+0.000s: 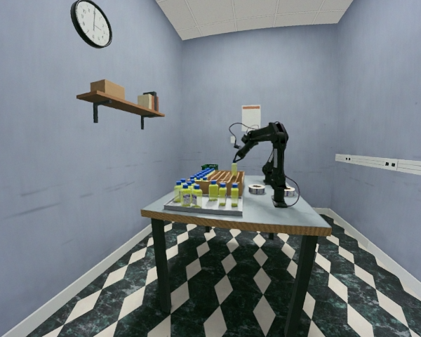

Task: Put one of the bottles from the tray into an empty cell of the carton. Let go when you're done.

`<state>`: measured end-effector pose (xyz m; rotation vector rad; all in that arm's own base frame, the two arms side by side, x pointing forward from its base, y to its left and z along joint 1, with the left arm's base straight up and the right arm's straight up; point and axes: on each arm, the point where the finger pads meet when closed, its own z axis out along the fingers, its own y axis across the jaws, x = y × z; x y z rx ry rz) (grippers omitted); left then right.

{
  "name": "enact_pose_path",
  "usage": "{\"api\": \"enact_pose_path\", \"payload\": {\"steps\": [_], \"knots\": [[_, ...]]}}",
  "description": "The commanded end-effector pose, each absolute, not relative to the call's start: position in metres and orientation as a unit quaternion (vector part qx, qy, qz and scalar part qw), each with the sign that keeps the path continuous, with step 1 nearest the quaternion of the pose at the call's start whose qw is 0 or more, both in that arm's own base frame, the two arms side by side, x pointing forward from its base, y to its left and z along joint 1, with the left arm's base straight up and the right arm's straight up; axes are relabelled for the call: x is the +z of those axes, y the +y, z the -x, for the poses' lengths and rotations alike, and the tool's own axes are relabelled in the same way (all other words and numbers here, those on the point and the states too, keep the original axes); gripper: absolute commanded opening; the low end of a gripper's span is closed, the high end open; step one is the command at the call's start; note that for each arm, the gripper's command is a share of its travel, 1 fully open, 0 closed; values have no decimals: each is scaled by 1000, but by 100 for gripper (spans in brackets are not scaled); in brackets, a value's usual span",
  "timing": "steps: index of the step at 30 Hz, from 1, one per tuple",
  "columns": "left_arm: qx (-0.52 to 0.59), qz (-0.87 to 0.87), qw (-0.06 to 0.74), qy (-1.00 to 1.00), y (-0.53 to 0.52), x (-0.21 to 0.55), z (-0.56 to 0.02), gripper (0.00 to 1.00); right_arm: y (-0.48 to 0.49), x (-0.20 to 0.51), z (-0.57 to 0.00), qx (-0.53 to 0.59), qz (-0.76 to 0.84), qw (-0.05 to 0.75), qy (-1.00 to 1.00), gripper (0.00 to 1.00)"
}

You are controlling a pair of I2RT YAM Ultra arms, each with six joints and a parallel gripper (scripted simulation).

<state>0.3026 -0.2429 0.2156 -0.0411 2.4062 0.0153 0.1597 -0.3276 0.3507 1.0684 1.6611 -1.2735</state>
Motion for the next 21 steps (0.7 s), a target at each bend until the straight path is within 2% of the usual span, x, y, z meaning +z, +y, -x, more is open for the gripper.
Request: {"api": "enact_pose_path", "payload": {"steps": [1,21], "knots": [[-3,25,375,927,-243,218,-304,30,-326,359,-157,-502,-422,393,645,100],[-17,29,389,921,-243,211,-309,30,-326,359,-157,-502,-422,393,645,100]]}}
